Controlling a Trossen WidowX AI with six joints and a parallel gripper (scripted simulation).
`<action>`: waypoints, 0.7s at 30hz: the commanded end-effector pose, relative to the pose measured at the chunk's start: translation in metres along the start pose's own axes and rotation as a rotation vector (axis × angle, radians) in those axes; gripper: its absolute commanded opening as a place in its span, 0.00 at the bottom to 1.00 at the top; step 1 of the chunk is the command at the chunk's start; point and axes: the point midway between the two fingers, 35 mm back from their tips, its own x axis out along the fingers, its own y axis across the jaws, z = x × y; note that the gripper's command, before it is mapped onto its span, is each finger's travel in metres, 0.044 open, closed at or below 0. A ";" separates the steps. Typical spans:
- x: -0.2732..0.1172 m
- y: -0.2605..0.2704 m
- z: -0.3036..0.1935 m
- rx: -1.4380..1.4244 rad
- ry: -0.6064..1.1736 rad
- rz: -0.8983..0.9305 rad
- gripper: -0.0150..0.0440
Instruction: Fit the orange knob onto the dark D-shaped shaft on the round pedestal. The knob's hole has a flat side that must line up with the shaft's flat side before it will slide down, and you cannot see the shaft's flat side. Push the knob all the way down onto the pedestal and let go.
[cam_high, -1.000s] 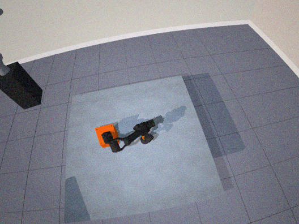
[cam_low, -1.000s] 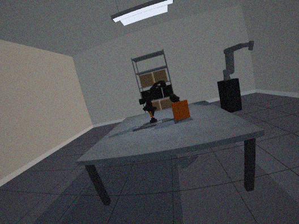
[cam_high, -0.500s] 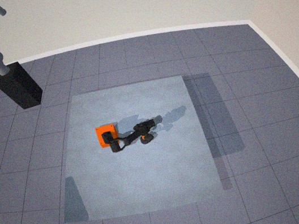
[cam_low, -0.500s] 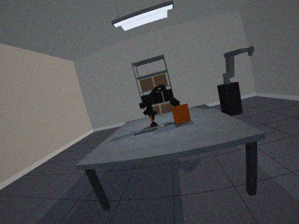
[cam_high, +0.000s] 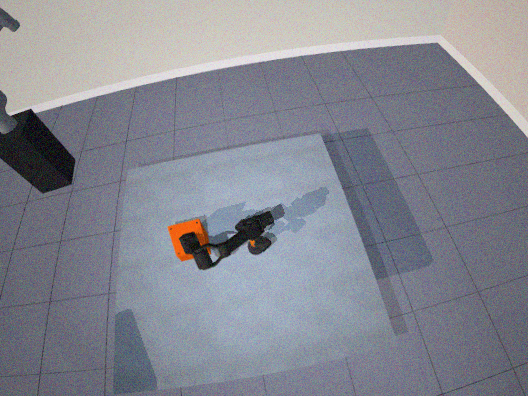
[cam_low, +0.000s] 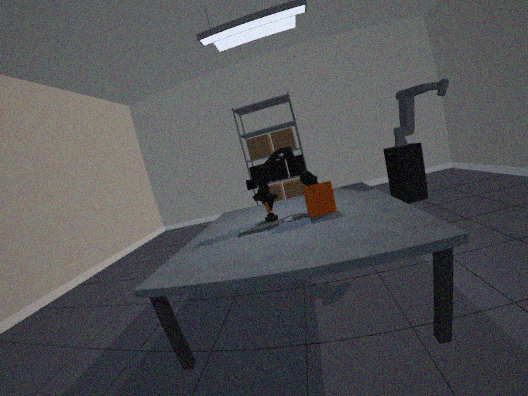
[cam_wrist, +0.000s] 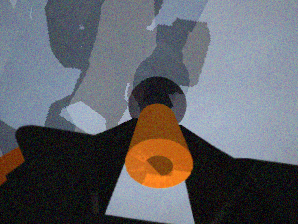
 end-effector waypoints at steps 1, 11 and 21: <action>-0.002 -0.001 0.001 -0.003 -0.001 -0.003 0.25; -0.005 -0.001 0.003 -0.171 -0.001 -0.003 0.25; -0.002 -0.001 0.003 -0.213 -0.001 -0.003 0.25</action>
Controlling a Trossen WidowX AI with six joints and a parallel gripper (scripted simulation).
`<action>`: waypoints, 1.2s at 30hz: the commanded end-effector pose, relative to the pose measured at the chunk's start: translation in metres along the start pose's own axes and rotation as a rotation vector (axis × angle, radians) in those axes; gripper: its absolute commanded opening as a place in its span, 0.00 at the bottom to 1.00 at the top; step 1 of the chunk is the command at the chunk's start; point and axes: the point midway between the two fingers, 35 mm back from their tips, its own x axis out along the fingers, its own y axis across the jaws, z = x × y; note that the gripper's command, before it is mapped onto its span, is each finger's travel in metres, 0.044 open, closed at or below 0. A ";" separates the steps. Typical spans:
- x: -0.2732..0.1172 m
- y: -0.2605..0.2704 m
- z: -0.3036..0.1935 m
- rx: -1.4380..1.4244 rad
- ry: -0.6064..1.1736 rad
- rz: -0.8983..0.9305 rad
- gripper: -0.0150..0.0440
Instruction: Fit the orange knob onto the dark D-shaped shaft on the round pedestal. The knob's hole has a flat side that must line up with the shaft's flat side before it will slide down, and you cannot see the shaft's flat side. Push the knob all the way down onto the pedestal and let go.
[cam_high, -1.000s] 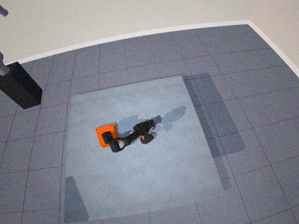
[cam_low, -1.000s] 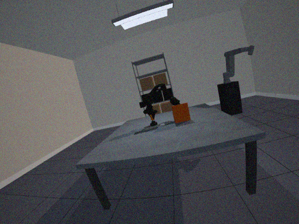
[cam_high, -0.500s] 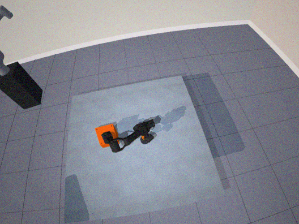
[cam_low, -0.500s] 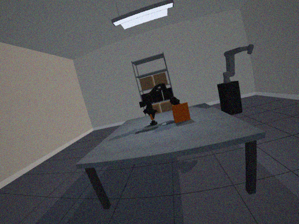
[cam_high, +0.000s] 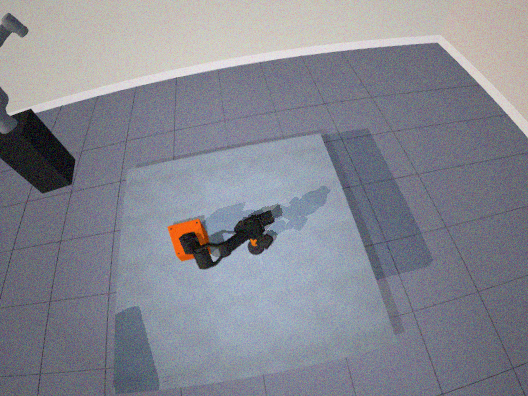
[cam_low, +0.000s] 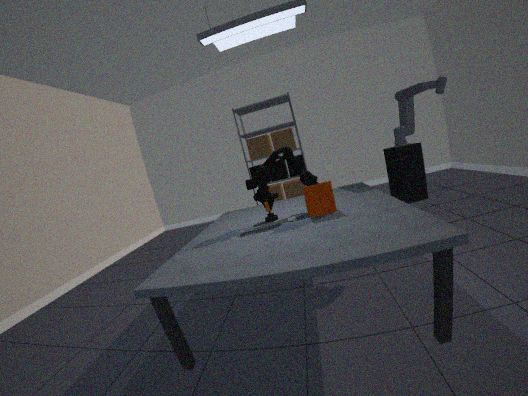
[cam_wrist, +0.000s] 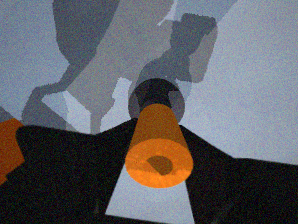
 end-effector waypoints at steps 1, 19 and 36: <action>0.001 0.000 0.000 -0.015 0.000 -0.002 0.25; -0.002 -0.001 -0.002 -0.016 0.000 -0.002 0.25; 0.001 0.002 -0.002 -0.016 0.000 -0.002 0.25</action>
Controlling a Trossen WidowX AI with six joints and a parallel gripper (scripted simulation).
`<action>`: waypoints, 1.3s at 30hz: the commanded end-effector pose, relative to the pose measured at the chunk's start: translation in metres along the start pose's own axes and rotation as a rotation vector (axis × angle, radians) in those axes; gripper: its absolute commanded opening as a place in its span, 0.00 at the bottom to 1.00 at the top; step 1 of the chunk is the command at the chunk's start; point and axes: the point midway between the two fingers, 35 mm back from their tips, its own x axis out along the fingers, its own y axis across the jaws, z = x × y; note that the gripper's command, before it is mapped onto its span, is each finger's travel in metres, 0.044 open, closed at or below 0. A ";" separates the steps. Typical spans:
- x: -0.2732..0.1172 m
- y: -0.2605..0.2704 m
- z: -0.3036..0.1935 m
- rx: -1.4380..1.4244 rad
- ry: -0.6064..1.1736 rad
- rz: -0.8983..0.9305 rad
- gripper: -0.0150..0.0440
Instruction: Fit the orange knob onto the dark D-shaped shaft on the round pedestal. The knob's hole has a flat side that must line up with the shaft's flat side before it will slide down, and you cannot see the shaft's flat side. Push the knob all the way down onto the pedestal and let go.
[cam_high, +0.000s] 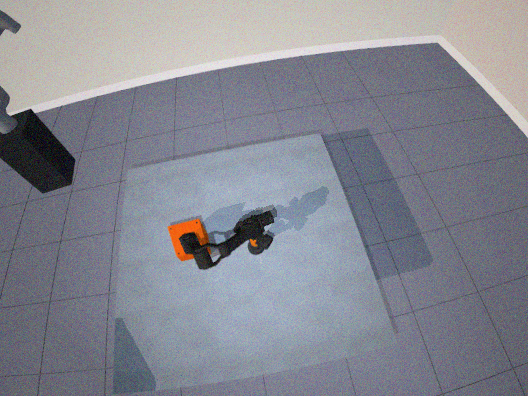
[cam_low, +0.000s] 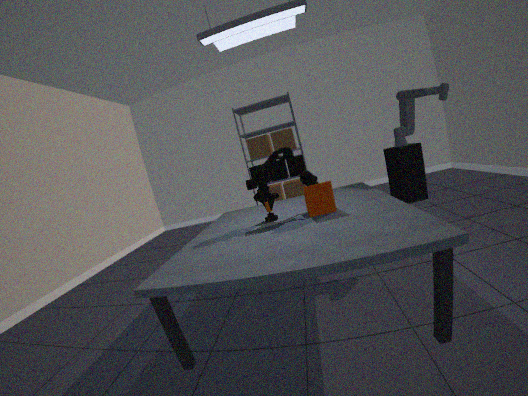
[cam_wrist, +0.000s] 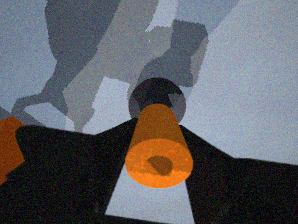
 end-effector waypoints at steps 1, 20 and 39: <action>0.000 0.001 0.000 -0.006 -0.001 -0.003 0.25; 0.002 0.000 -0.001 -0.006 -0.001 -0.003 0.25; 0.003 0.000 -0.001 0.034 -0.001 -0.003 0.25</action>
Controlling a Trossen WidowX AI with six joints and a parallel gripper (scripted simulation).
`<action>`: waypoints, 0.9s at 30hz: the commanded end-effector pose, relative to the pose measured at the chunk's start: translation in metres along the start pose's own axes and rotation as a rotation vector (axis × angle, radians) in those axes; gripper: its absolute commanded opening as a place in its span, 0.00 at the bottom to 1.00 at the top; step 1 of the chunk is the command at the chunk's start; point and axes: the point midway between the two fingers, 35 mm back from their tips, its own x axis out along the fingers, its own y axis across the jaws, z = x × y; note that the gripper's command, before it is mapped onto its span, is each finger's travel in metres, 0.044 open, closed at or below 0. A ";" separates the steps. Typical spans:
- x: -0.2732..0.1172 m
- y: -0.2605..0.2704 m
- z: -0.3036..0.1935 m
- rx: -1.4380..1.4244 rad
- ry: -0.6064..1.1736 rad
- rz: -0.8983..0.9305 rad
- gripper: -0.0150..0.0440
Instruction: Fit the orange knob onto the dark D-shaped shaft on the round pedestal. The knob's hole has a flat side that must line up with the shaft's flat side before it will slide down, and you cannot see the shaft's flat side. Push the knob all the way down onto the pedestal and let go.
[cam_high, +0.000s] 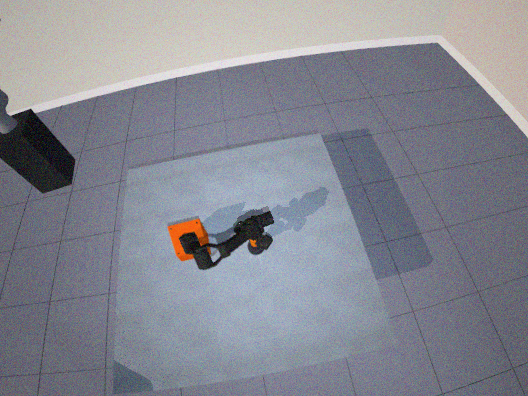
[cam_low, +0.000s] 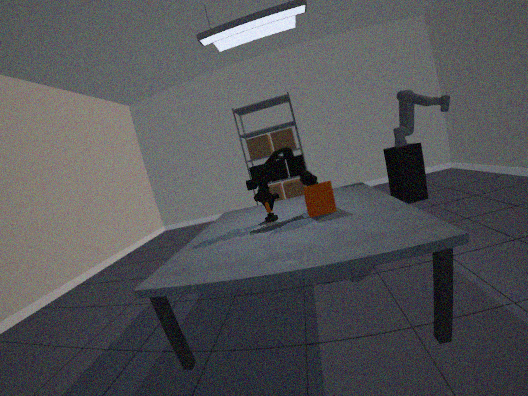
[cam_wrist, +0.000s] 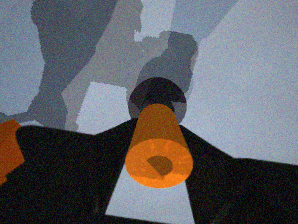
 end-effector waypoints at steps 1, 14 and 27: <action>0.000 0.000 0.000 0.015 0.000 -0.003 0.25; -0.004 -0.001 0.000 -0.032 0.000 -0.002 0.25; -0.006 -0.003 0.003 -0.077 0.000 -0.003 0.25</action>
